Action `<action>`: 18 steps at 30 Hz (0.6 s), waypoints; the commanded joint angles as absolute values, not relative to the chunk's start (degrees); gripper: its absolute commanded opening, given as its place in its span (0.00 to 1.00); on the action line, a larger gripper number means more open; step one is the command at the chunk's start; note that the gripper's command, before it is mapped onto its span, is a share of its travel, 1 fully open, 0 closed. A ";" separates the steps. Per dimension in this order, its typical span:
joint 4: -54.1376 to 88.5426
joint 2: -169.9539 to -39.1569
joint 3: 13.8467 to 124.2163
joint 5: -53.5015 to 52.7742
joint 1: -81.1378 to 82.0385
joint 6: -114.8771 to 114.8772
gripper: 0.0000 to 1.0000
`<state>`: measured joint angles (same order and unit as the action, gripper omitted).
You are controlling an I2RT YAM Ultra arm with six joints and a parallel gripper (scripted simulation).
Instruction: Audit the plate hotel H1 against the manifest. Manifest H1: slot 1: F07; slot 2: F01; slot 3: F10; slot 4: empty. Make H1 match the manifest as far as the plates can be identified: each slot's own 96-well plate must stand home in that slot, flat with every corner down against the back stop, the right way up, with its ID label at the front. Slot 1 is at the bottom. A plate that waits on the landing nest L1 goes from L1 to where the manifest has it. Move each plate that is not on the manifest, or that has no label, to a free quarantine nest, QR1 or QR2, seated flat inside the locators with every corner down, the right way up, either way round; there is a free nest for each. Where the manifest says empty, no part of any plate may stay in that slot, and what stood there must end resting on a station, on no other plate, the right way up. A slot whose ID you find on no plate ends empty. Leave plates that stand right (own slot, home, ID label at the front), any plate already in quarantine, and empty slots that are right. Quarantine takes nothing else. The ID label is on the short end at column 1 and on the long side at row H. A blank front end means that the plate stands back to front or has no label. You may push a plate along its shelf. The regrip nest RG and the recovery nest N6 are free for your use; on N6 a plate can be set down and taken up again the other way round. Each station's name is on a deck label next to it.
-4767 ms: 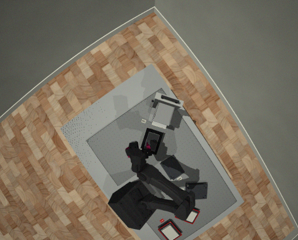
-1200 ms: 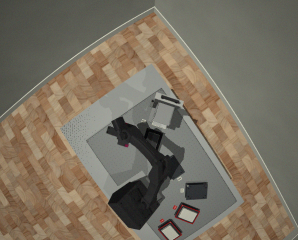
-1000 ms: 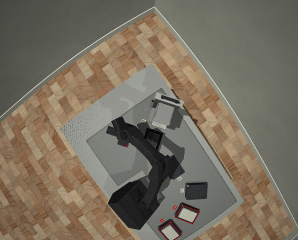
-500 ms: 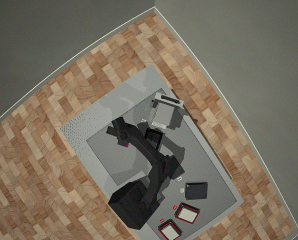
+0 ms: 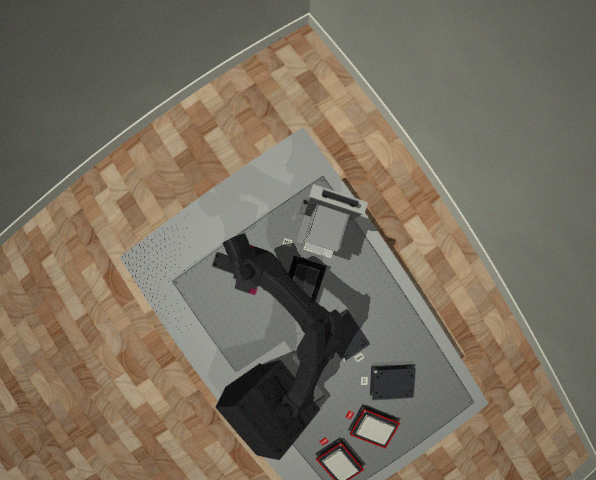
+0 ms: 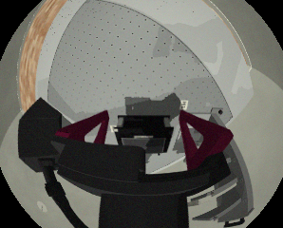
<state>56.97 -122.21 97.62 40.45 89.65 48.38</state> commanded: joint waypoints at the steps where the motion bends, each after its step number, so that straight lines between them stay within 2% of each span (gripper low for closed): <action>1: 56.08 -122.01 97.44 40.25 89.90 48.90 1.00; 18: 50.51 -123.24 94.92 39.88 87.71 51.73 1.00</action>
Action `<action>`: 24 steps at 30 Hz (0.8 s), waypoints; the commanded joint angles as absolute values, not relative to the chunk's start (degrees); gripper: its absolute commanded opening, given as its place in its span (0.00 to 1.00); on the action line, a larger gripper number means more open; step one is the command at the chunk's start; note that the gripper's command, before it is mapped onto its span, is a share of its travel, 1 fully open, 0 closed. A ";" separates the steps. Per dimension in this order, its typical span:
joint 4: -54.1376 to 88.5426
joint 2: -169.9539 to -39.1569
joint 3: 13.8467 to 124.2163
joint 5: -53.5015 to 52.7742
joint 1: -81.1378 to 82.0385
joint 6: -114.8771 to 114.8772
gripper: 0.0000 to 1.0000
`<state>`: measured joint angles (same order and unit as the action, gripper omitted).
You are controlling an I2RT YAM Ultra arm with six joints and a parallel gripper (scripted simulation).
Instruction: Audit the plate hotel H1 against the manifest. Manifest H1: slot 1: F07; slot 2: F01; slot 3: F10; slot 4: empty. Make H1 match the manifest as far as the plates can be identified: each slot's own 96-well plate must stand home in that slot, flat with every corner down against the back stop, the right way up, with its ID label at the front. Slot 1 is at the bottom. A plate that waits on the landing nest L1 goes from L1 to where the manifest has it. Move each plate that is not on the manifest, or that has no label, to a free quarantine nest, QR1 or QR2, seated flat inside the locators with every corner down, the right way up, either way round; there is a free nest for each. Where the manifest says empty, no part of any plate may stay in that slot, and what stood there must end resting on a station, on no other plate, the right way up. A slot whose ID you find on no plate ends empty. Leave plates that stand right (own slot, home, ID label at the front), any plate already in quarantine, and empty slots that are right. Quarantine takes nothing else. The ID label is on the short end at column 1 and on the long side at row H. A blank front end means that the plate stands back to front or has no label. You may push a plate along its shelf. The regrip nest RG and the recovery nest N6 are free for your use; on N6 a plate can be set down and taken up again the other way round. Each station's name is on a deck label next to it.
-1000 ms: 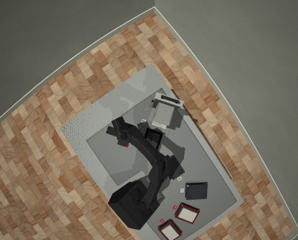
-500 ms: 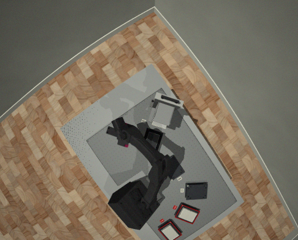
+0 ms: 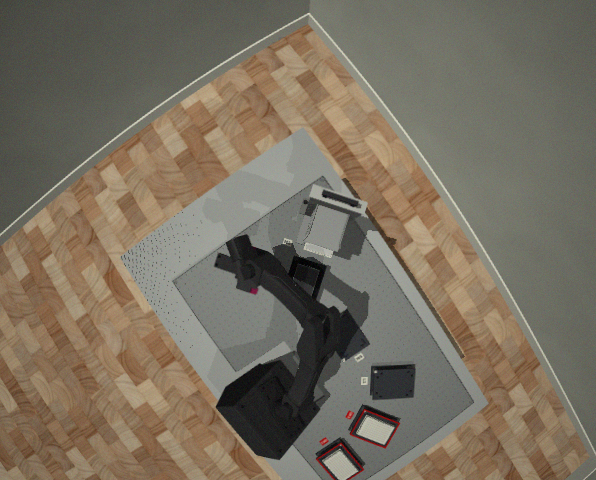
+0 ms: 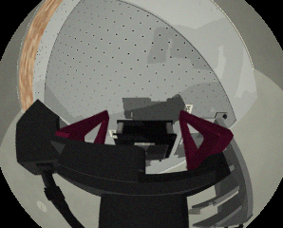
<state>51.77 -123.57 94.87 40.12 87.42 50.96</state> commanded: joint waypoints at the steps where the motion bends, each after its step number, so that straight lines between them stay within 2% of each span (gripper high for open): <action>1: 50.14 -123.34 94.77 39.85 87.56 51.91 1.00; 24: 46.22 -124.51 93.31 39.54 85.98 53.93 1.00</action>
